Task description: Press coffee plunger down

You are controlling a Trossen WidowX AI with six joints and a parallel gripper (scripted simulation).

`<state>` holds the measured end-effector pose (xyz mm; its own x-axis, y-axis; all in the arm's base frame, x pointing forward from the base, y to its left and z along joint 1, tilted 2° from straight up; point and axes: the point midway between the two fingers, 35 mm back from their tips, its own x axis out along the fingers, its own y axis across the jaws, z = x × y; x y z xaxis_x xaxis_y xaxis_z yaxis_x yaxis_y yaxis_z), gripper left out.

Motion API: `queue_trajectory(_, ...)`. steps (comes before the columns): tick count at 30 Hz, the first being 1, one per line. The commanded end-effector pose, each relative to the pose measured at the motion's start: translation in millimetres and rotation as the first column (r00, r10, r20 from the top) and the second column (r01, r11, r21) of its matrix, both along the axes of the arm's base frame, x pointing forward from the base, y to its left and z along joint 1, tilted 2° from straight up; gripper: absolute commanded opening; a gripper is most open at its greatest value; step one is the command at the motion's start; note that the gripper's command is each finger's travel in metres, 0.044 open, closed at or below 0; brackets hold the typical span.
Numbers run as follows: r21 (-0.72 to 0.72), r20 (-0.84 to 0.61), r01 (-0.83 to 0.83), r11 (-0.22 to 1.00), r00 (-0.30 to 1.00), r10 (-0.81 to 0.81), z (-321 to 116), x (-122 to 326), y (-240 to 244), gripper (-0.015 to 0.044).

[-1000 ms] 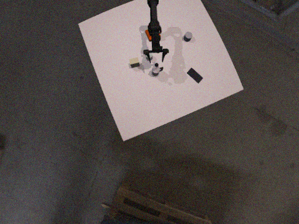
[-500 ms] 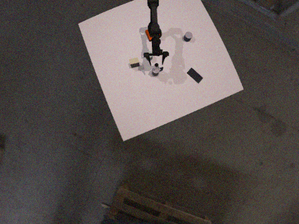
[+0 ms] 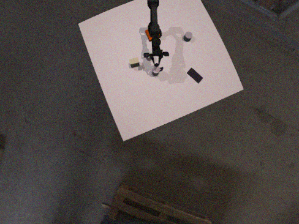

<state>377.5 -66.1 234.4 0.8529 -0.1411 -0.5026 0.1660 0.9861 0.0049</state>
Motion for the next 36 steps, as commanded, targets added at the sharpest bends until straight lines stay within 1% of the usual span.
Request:
queue_trajectory(1,0.003,0.002,0.001,1.000,1.000,-0.001,0,0,0,0.0111)
queue_trajectory(10,0.003,0.002,0.001,1.000,1.000,-0.001,-4,1,0,0.0111)
queue_trajectory(36,0.003,0.003,0.001,1.000,1.000,-0.001,-47,8,-1,0.0111)
